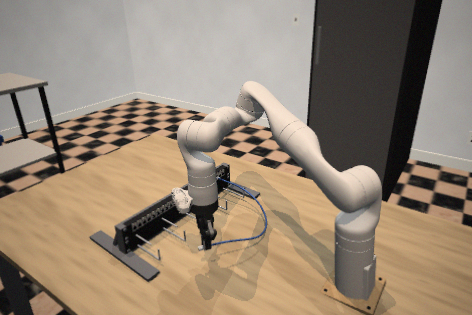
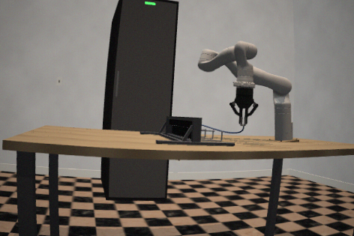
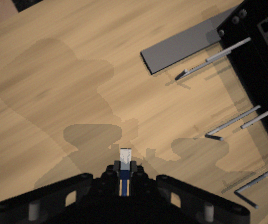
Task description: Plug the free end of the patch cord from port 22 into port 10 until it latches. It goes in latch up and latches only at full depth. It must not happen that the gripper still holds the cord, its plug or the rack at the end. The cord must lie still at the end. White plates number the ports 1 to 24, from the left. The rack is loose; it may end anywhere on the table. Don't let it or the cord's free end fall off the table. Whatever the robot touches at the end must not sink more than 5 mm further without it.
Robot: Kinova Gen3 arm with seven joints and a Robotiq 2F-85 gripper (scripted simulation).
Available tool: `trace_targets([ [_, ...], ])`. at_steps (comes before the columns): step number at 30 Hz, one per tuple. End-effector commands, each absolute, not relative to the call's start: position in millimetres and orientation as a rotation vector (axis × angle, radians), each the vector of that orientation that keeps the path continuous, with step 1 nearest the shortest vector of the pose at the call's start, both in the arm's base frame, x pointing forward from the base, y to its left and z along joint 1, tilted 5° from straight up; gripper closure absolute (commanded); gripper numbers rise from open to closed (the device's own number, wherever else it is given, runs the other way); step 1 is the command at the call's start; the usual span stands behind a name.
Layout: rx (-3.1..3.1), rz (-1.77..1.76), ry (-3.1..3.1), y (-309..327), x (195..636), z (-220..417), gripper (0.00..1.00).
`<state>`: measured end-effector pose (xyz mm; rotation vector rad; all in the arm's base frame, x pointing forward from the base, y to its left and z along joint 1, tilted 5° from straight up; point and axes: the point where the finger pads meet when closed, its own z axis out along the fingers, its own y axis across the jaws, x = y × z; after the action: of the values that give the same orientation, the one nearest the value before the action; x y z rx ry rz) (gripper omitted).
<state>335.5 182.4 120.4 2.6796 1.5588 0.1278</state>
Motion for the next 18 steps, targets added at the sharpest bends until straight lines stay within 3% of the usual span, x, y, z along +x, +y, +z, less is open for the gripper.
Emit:
trace_targets([
  [1, 2.724, 0.128, 1.482, 177, 342, 124, 1.0],
  [18, 2.892, 0.134, 1.146, 156, 374, 134, 1.0],
])
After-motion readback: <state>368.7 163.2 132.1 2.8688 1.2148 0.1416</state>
